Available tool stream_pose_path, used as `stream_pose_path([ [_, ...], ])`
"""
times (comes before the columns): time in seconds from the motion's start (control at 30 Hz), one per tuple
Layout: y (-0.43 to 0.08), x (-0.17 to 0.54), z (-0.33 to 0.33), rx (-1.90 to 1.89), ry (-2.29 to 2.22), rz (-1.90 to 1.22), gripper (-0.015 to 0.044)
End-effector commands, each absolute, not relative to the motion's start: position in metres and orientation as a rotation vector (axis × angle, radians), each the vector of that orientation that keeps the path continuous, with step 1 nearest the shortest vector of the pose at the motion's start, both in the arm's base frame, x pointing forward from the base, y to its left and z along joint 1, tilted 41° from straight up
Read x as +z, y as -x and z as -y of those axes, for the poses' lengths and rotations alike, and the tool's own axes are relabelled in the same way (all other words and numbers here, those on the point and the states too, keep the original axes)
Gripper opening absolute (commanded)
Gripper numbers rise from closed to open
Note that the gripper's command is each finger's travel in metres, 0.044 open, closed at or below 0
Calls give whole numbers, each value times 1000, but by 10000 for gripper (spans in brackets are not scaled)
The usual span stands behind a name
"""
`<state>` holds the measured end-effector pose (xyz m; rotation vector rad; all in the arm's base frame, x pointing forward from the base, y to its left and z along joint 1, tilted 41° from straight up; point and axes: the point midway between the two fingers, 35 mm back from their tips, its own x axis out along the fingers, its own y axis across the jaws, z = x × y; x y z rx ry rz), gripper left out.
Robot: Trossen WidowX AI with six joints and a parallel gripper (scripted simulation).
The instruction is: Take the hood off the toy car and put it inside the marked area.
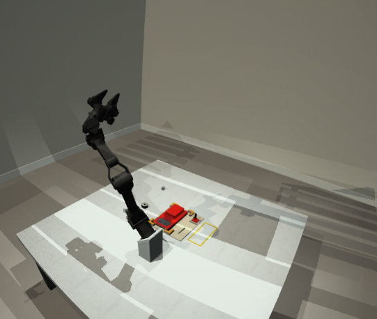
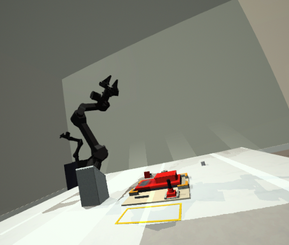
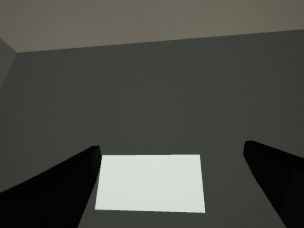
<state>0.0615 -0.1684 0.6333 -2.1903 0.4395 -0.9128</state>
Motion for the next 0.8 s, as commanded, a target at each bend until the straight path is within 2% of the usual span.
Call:
stream_pose_path([
  [0.0, -62, 634, 168, -915, 2196, -442, 440],
  [0.3, -77, 655, 100, -1081, 2647, -616, 440],
  [0.77, -160, 649, -30, -1262, 3509, -923, 440],
])
